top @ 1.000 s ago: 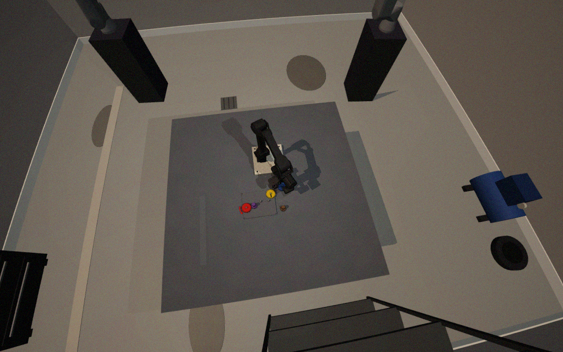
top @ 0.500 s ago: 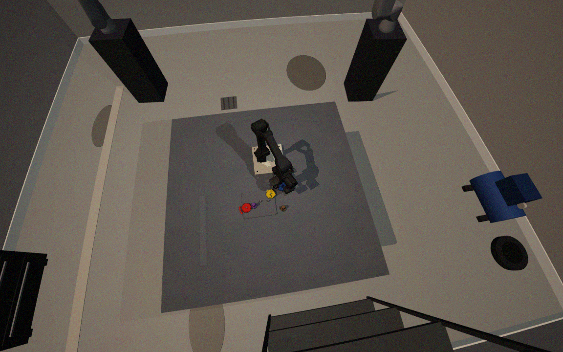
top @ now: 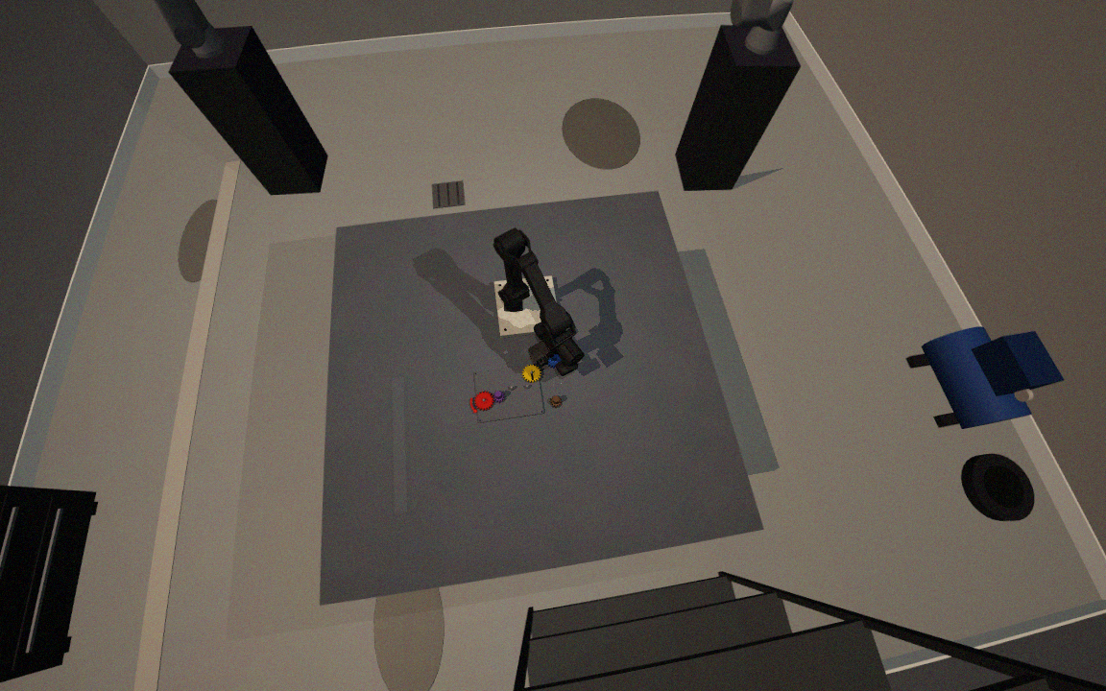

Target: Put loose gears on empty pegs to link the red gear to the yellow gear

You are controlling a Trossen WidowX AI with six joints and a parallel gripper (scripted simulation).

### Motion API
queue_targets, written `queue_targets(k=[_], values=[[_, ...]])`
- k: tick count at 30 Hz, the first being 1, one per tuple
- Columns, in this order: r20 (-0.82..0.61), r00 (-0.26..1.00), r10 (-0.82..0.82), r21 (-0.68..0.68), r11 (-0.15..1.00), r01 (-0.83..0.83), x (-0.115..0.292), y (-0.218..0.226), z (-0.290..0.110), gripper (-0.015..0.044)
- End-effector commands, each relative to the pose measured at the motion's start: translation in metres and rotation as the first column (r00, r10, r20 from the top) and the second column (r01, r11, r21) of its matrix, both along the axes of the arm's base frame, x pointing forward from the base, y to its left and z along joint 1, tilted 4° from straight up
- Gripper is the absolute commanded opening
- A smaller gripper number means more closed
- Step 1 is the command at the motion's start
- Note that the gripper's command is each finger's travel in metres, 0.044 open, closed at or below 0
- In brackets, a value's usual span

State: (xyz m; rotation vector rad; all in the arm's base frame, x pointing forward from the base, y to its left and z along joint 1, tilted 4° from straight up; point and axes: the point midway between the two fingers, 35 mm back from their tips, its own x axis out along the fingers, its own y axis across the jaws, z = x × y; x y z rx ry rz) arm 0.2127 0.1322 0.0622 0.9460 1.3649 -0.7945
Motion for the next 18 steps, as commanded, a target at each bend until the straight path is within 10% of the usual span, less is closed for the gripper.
queue_targets(k=[1,11,18], values=[[-0.011,1.0,-0.006,-0.009,1.0,0.006,-0.0025,-0.002,-0.0088,0.044],[-0.011,1.0,-0.006,-0.009,1.0,0.006,-0.0025,-0.002,-0.0098,0.044],[-0.011,1.0,-0.006,-0.009,1.0,0.006,-0.0025,-0.002,-0.0098,0.0256]])
